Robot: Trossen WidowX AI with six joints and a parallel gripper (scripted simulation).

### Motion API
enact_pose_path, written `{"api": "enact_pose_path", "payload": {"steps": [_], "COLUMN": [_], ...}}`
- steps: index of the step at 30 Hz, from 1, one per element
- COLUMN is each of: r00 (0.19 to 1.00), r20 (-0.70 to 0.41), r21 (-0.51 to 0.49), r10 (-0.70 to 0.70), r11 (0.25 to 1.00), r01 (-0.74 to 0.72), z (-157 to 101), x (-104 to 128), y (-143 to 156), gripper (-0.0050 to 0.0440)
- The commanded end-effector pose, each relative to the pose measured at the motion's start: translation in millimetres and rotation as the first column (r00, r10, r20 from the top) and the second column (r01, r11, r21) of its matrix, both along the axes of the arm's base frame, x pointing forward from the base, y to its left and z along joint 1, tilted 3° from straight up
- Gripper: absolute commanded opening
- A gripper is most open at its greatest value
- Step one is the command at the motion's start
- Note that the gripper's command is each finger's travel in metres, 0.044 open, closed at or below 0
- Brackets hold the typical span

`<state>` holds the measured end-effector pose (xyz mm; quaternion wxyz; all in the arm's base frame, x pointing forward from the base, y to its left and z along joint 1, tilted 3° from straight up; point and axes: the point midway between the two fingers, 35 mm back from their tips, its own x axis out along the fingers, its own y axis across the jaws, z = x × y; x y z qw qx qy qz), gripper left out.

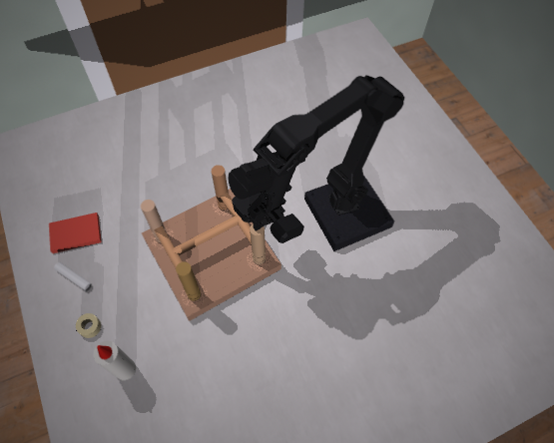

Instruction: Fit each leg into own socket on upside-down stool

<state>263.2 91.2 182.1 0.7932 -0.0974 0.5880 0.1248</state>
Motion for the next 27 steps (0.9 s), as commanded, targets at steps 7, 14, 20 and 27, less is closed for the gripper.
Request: {"api": "enact_pose_path", "payload": {"steps": [7, 14, 20, 27], "r00": [0.999, 0.999, 1.000, 1.000], "r20": [-0.048, -0.033, -0.020, -0.009], "r21": [-0.025, -0.017, -0.010, -0.005], "r10": [-0.005, -0.004, -0.002, -0.001], "r11": [1.000, 1.000, 1.000, 1.000], "r01": [0.004, 0.003, 0.002, 0.001], "z": [-7.2, 4.3, 14.3, 22.6], "x": [0.8, 1.4, 1.7, 1.6], "y": [-1.4, -0.5, 0.2, 0.7], "gripper": [0.0000, 0.0000, 0.0000, 0.0000]}}
